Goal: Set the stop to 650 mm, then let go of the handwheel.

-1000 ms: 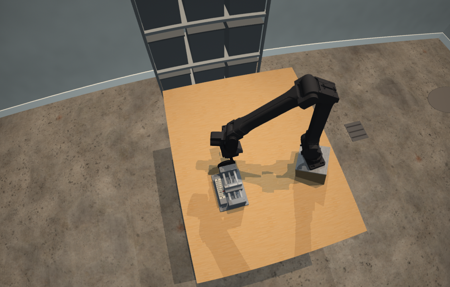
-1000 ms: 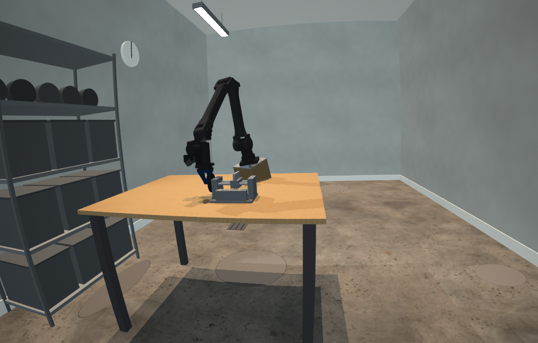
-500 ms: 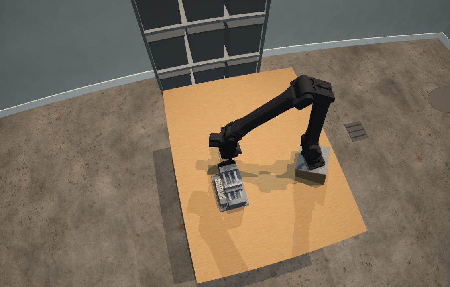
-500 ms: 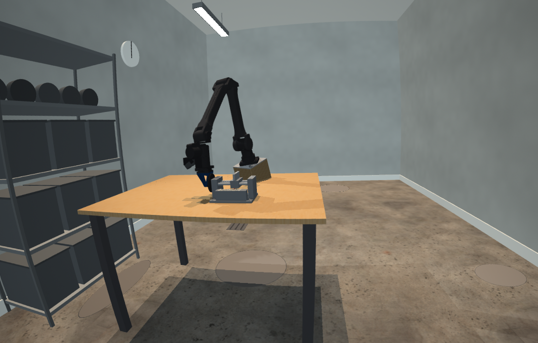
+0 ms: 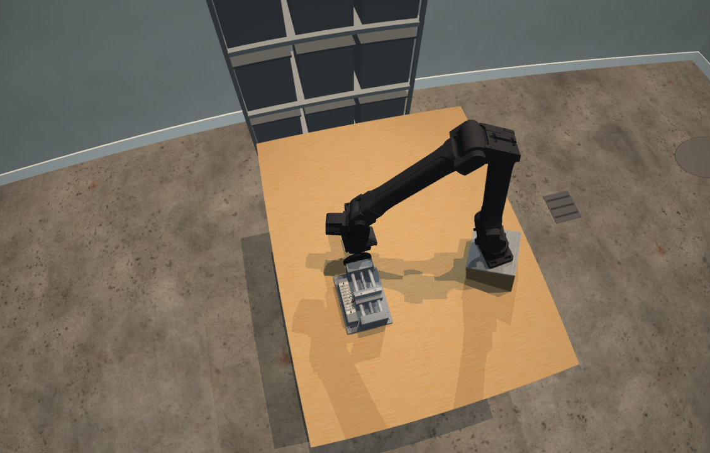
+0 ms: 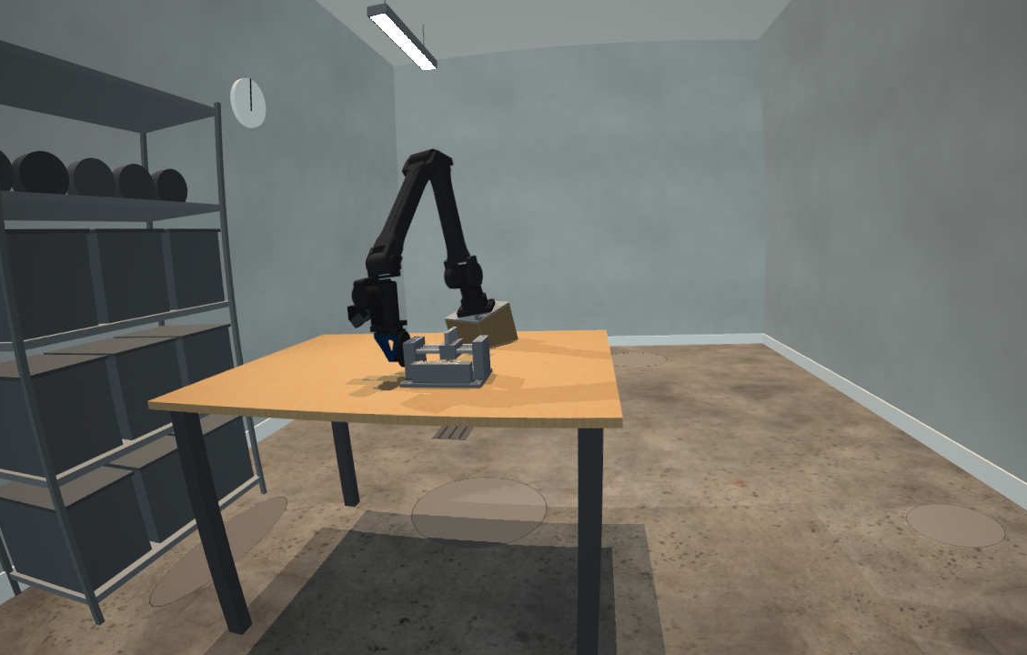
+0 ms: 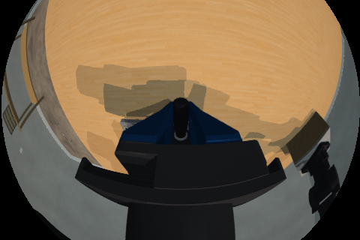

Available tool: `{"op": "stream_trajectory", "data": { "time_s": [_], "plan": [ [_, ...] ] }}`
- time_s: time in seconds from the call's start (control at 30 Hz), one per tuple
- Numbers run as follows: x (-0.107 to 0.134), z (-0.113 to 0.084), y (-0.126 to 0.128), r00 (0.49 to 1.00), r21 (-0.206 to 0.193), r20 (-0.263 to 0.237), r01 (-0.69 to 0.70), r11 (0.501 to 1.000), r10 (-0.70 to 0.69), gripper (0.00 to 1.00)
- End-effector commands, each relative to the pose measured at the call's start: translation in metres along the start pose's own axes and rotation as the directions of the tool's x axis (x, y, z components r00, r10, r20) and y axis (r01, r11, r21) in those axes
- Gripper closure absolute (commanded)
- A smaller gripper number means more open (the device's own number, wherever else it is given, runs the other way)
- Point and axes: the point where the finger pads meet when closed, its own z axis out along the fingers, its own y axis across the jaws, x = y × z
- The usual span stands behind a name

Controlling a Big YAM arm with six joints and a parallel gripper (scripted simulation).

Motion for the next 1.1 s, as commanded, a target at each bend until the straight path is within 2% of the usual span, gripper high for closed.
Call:
{"op": "stream_trajectory", "data": {
  "time_s": [0.0,0.07,0.37,0.63,0.7,0.77,0.8,0.83,0.9,1.07],
  "plan": [
    [-0.008,0.005,0.016,1.0,-0.024,0.021,-0.012,1.0,0.012,0.94],
    [-0.009,0.001,0.026,1.0,-0.04,0.025,-0.012,0.999,0.013,0.94],
    [-0.005,0.003,0.04,1.0,-0.042,0.022,-0.005,0.999,0.006,0.94],
    [-0.009,0.004,0.043,1.0,-0.041,0.025,-0.013,0.999,0.014,0.94],
    [-0.005,0.003,0.042,1.0,-0.021,0.017,-0.007,1.0,0.008,0.94],
    [-0.005,0.003,0.042,1.0,-0.021,0.017,-0.007,1.0,0.008,0.94],
    [-0.005,0.002,0.05,1.0,-0.042,0.022,-0.006,0.999,0.007,0.94],
    [-0.003,0.002,0.048,1.0,-0.026,0.017,-0.004,1.0,0.004,0.94],
    [-0.002,0.0,0.052,1.0,-0.02,0.015,-0.003,1.0,0.003,0.94],
    [-0.003,-0.002,0.062,1.0,-0.04,0.019,-0.005,0.999,0.005,0.94]
  ]
}}
